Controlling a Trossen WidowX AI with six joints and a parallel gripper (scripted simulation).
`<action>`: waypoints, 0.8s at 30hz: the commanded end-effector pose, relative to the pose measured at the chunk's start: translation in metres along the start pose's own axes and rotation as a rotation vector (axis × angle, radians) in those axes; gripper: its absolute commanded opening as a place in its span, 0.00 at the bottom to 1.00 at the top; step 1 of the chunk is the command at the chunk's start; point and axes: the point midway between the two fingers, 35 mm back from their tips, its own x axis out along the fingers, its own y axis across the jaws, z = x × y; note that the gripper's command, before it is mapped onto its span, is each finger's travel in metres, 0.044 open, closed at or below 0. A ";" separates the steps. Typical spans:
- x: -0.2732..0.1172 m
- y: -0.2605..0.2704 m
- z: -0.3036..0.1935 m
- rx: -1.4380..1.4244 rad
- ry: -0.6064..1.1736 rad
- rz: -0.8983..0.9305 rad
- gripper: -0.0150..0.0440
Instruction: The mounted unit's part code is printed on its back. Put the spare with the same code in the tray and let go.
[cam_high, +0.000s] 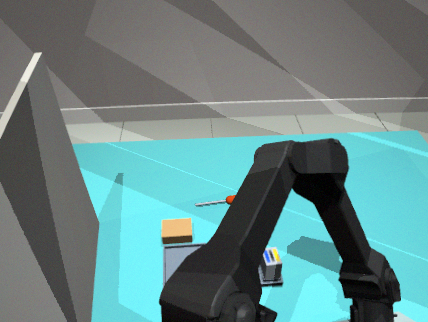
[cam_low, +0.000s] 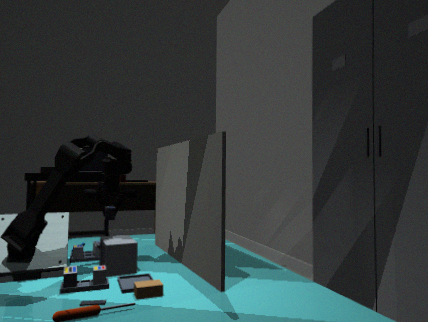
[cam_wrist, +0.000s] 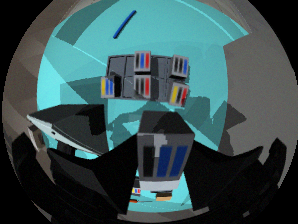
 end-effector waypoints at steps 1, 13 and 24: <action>-0.008 -0.017 -0.026 0.008 -0.016 -0.018 0.25; -0.013 -0.056 -0.120 0.009 -0.014 -0.046 0.25; -0.014 -0.068 -0.217 0.004 0.035 -0.067 0.25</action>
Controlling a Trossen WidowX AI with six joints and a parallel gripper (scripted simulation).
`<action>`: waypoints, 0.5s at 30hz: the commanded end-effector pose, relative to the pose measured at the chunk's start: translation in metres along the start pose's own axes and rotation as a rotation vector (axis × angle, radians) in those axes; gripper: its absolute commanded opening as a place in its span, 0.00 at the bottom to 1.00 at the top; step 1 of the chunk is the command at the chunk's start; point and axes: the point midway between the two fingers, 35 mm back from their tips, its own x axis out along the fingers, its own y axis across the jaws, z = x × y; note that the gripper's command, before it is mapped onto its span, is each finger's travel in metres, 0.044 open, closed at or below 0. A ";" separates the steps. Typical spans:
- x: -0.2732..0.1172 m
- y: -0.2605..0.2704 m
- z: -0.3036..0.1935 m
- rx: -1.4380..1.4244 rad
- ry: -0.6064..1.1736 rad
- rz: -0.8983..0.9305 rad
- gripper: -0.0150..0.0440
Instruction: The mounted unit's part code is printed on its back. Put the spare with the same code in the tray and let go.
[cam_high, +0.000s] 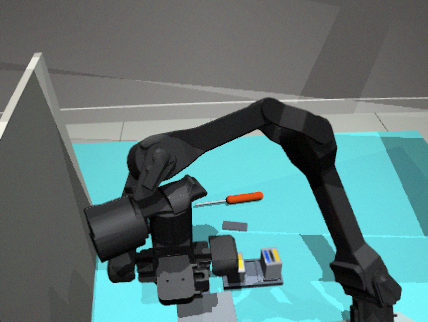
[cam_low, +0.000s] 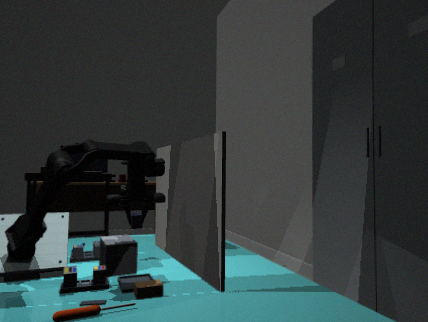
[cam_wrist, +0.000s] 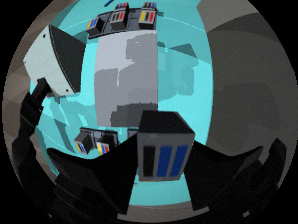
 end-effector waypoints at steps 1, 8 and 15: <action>-0.004 -0.001 -0.035 0.002 0.022 -0.016 0.25; -0.002 0.007 -0.099 -0.003 0.078 -0.003 0.25; -0.001 0.012 -0.120 -0.005 0.100 0.005 0.25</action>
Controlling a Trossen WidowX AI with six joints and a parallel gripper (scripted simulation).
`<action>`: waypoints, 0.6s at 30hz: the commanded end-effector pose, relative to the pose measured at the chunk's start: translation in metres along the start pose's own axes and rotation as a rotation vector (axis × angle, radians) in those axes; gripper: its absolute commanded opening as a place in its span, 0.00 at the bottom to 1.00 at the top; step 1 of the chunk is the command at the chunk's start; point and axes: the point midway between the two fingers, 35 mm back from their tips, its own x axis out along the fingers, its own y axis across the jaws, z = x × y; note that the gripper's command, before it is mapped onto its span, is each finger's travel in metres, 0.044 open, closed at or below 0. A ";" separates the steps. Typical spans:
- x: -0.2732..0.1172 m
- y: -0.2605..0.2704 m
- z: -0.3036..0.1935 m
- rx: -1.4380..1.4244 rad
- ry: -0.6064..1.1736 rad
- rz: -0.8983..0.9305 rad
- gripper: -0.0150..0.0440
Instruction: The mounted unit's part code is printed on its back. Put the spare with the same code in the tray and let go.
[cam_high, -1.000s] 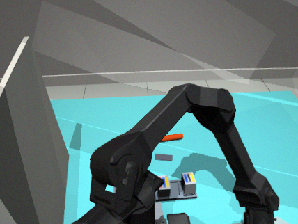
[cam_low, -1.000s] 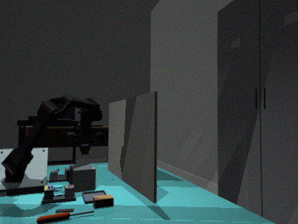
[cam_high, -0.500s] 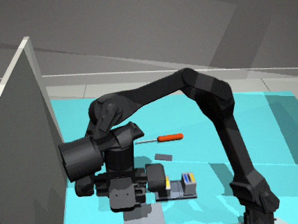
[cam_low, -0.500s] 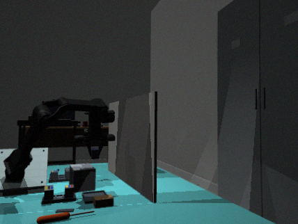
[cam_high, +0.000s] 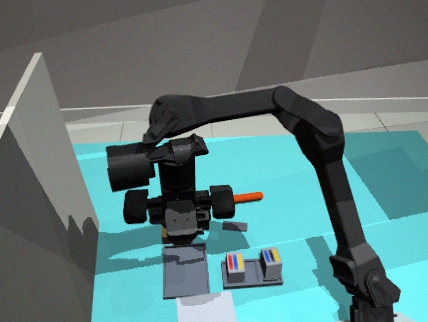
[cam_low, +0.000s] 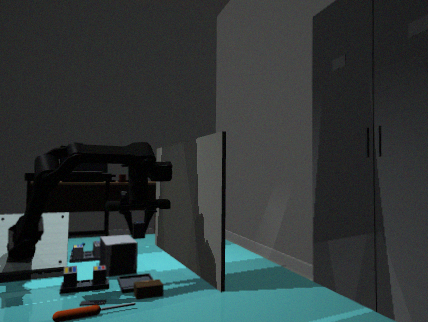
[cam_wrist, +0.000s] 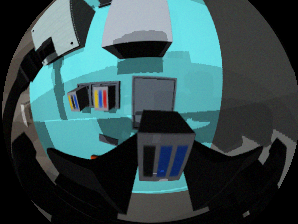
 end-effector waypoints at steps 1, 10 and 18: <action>-0.004 0.000 -0.002 -0.011 0.005 -0.012 0.25; 0.003 -0.001 -0.001 -0.011 0.003 -0.010 0.25; 0.009 -0.002 -0.001 -0.011 0.001 -0.009 0.25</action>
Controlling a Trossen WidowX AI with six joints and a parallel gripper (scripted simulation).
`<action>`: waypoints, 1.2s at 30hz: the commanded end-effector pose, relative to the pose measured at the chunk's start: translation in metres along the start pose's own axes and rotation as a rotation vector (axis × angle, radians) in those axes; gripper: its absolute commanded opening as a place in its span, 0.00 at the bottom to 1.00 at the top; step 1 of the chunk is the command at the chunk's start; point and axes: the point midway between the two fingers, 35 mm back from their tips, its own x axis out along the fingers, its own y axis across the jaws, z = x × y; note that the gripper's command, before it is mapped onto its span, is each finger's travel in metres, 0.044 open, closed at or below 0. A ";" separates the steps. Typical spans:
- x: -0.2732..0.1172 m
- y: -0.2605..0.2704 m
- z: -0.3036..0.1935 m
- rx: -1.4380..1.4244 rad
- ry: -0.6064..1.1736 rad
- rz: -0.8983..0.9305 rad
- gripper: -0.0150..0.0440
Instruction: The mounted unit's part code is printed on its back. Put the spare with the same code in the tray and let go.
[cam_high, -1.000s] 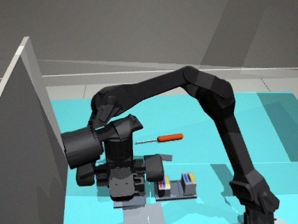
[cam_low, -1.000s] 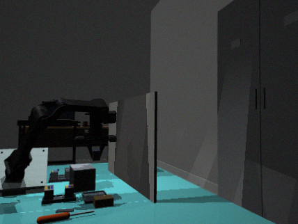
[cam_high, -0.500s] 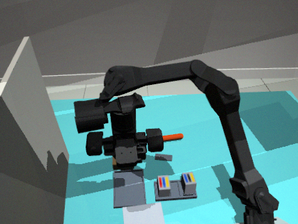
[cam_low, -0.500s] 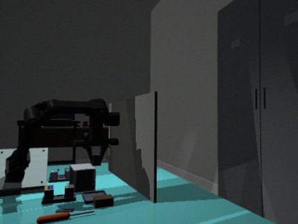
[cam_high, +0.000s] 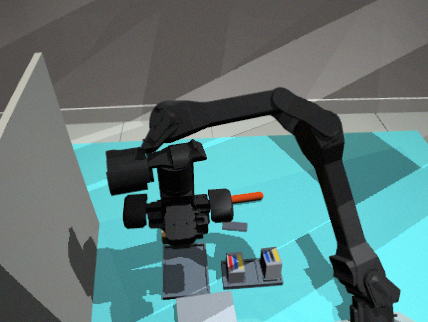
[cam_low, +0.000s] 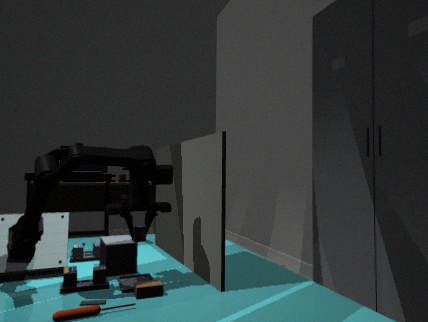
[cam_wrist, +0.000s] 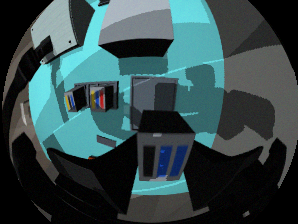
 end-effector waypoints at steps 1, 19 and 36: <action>0.001 0.000 -0.001 -0.001 0.002 -0.006 0.25; 0.016 -0.002 0.000 0.000 -0.003 -0.003 0.25; 0.030 -0.004 0.000 0.000 -0.006 0.000 0.25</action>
